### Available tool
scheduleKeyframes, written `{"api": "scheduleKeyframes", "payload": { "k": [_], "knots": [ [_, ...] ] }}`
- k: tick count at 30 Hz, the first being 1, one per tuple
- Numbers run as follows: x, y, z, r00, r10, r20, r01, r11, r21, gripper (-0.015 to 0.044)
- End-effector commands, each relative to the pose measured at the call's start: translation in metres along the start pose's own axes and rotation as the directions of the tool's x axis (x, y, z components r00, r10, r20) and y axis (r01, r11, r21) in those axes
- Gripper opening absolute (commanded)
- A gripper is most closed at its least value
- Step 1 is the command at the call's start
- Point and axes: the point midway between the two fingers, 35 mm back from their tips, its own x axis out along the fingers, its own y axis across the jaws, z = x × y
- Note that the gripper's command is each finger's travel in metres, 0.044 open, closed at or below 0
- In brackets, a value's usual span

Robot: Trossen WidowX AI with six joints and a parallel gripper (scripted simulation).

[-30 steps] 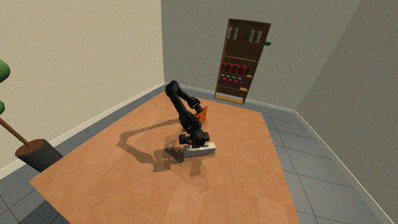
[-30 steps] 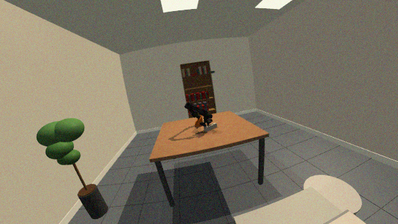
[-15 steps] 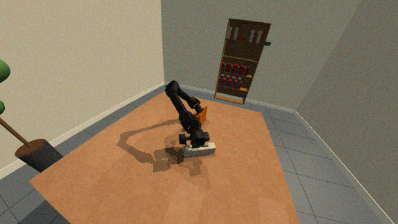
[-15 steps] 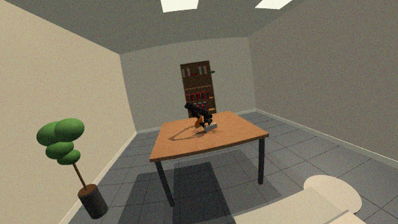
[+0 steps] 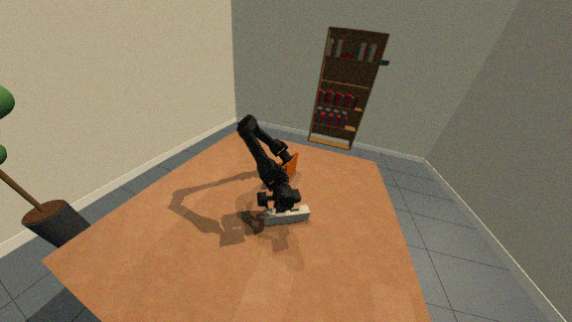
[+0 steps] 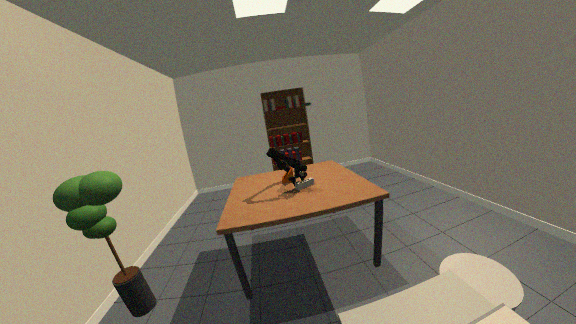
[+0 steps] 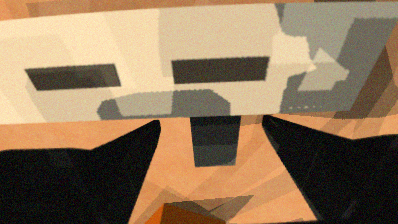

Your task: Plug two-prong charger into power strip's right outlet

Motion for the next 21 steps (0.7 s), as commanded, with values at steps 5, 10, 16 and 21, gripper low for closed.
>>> {"api": "scheduleKeyframes", "payload": {
  "k": [5,10,16,21],
  "knots": [
    [0.0002,0.0,-0.0033,1.0,0.002,0.005,-0.002,1.0,0.001,0.044],
    [0.0003,0.0,-0.0048,1.0,0.002,0.007,-0.002,1.0,0.003,0.044],
    [0.0005,0.0001,-0.0066,1.0,0.003,0.01,-0.003,1.0,0.005,0.044],
    [0.0006,0.0001,-0.0078,1.0,0.003,0.011,-0.003,1.0,0.006,0.044]
  ]
}}
